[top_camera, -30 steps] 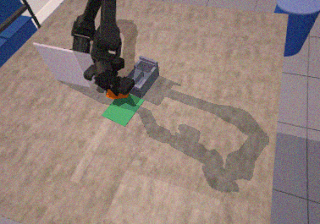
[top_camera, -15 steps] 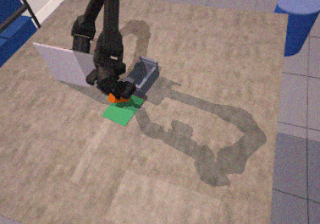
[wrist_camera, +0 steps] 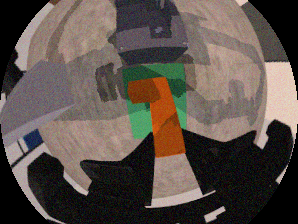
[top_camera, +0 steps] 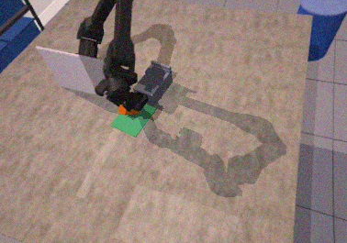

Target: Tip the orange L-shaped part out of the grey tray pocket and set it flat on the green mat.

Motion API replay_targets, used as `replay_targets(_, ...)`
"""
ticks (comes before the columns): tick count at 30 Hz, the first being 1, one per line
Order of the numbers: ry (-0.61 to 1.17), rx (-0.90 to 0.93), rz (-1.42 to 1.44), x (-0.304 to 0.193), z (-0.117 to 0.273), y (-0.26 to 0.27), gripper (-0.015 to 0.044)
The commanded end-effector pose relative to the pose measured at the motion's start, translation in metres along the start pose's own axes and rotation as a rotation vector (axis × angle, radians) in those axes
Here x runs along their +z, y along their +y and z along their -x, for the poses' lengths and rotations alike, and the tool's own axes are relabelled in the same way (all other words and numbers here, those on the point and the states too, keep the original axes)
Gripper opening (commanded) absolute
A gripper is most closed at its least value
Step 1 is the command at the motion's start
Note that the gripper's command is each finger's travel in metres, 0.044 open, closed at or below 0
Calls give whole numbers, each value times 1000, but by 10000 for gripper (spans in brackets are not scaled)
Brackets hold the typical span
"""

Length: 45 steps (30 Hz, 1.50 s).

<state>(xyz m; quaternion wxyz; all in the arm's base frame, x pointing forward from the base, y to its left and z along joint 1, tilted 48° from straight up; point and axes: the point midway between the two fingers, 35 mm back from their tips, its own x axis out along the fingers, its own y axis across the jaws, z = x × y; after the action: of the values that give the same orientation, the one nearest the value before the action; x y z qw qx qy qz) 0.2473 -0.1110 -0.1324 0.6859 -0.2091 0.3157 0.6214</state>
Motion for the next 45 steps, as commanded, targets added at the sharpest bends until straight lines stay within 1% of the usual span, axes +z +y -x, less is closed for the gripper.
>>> replay_targets(1, -9, 0, -10, 1, -3, 2, 0)
replay_targets(19, -3, 3, -2, 1, -2, 1, 0)
replay_targets(29, -2, 3, -3, 0, 1, 1, 263)
replay_targets(31, -2, 2, -4, -1, 14, 0, 315)
replay_targets(34, -3, 1, -8, -1, 50, -1, 394)
replay_targets(37, -5, 1, -11, 0, 83, 2, 400)
replay_targets(42, -6, 1, -11, 0, 85, 2, 400)
replay_targets(43, -6, -16, -20, -1, 79, 0, 400)
replay_targets(45, -6, -16, -20, -1, 79, 0, 400)
